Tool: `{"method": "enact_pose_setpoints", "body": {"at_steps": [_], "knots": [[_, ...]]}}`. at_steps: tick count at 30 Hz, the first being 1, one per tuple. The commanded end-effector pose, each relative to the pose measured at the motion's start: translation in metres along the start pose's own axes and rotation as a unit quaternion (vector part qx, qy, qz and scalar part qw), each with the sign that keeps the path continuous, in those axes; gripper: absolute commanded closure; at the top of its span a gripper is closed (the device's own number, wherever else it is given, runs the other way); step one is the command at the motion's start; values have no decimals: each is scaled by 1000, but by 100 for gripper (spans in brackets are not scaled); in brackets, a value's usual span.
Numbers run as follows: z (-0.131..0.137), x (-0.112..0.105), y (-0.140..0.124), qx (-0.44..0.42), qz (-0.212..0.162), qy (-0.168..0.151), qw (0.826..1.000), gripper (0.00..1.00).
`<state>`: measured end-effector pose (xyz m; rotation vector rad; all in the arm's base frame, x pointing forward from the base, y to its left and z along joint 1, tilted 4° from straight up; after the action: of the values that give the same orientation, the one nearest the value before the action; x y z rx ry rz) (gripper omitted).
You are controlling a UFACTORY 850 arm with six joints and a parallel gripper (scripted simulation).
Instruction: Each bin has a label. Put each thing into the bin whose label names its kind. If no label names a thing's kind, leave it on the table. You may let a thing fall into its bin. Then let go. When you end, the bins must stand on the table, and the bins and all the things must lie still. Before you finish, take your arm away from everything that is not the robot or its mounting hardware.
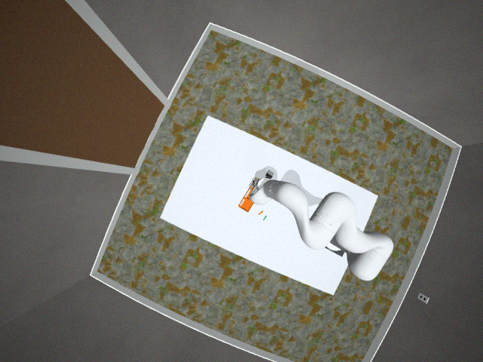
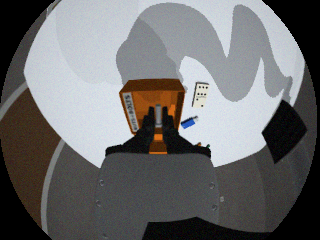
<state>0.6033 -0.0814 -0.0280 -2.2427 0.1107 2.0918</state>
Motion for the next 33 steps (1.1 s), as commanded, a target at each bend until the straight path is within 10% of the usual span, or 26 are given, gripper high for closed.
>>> {"method": "enact_pose_setpoints", "body": {"at_steps": [1, 23, 24, 33], "knots": [[-1, 7, 0, 0, 0, 1, 1000, 100], [-1, 20, 0, 0, 0, 1, 1000, 100], [-1, 20, 0, 0, 0, 1, 1000, 71], [-1, 20, 0, 0, 0, 1, 1000, 71]]}}
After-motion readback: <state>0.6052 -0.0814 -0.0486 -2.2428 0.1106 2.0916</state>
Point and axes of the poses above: the point where the finger pads meet when closed, its own x axis out along the fingers, its own z axis across the jaws, y = z × x, the point moved 6 cm from there along -x, back along the fingers, and after that the axes turned 1 degree about x, right-handed, at the moved point
